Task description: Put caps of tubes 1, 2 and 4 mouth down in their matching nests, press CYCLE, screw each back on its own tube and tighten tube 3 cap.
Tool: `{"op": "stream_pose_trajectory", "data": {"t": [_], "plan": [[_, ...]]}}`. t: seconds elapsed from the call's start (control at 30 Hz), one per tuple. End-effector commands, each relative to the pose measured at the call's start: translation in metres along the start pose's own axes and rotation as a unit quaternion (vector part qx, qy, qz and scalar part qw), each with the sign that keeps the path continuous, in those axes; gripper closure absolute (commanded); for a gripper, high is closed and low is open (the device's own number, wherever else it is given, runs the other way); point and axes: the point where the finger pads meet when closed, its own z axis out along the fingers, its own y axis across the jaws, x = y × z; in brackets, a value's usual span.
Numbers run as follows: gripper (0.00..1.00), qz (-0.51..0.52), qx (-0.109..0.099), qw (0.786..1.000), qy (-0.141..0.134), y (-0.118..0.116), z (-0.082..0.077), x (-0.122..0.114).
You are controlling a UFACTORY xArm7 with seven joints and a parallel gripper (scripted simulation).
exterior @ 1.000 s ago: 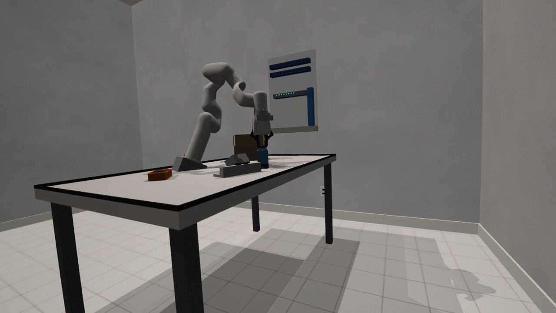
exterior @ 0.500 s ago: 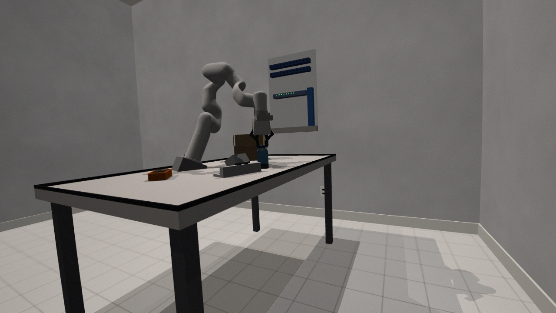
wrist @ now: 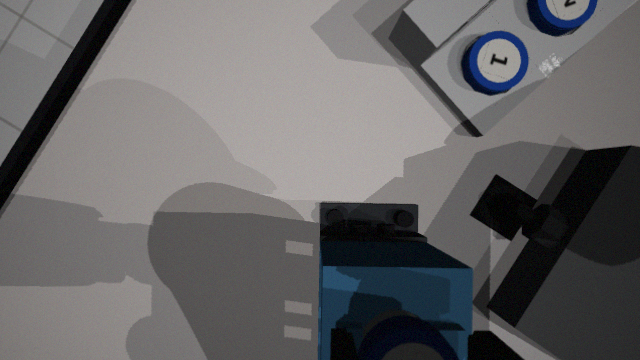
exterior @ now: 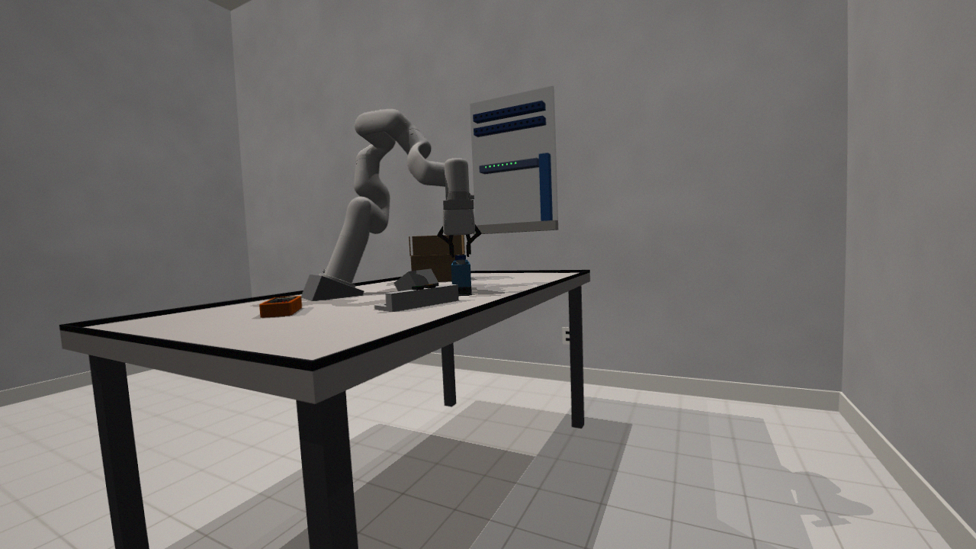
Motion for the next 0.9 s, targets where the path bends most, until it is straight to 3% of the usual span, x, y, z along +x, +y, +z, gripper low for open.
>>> {"op": "stream_pose_trajectory", "data": {"t": [0.0, 0.03, 0.07, 0.53, 0.87], "plan": [[0.54, 0.001, 0.002, 1.0, 0.001, -0.001, -0.002, 0.001], [0.54, 0.001, 0.002, 1.0, 0.001, -0.001, -0.002, 0.001], [1.0, 0.001, 0.002, 1.0, 0.001, -0.001, -0.002, 0.001], [1.0, 0.001, 0.002, 1.0, 0.001, -0.001, -0.002, 0.001], [1.0, 0.001, 0.002, 1.0, 0.001, -0.001, -0.033, 0.001]]}}
